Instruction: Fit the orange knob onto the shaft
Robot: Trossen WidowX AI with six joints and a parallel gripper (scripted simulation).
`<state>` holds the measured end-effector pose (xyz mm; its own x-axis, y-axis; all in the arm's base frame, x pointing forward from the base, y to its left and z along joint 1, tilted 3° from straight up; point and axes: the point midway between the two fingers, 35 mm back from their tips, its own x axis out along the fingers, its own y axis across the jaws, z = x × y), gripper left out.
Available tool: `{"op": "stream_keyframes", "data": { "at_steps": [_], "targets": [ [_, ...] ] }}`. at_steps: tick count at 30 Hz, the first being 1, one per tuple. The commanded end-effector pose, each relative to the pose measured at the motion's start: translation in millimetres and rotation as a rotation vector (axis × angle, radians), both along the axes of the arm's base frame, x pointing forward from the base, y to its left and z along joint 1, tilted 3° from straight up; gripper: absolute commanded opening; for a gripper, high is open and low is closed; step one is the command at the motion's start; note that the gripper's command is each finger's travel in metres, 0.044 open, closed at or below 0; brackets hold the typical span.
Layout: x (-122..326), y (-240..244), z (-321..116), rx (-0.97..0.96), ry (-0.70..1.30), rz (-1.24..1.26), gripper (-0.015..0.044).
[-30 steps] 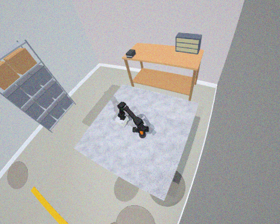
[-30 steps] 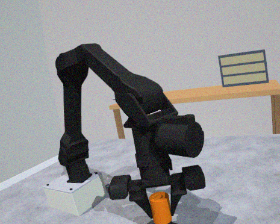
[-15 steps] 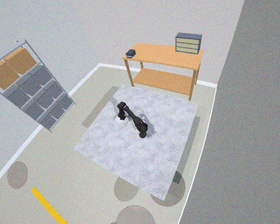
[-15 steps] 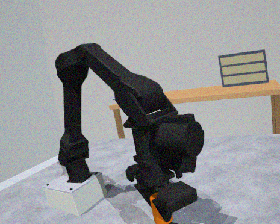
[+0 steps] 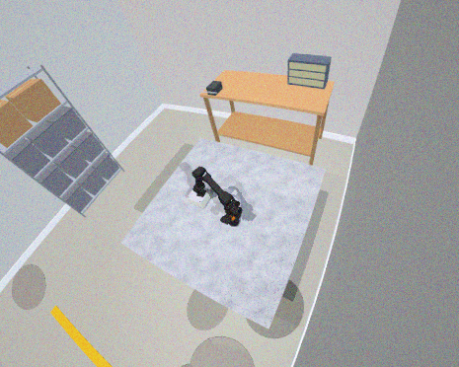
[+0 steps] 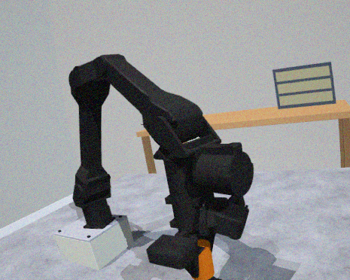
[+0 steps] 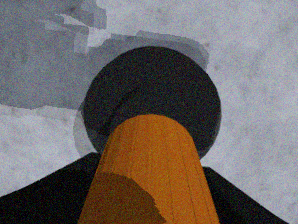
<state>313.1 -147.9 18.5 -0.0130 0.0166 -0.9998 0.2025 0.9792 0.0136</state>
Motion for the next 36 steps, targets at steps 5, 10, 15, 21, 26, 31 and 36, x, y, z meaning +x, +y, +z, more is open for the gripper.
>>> {"op": "stream_keyframes", "data": {
  "at_steps": [5,10,15,21,26,31,36],
  "targets": [
    [2.1,0.1,0.9,-0.008,0.0,-0.238,0.0],
    [3.6,-1.5,1.4,-0.008,-0.001,-0.238,0.0],
    [3.7,-3.0,2.8,-0.008,-0.001,-0.238,0.0],
    [2.4,-2.2,-1.5,-0.008,-0.001,-0.238,0.0],
    [1.4,-0.9,-1.7,-0.008,0.0,-0.238,0.0],
    [0.8,0.2,-2.4,-0.008,0.0,-0.238,0.0],
    [0.7,0.4,-3.1,-0.008,0.0,-0.238,0.0]
  ]
}}
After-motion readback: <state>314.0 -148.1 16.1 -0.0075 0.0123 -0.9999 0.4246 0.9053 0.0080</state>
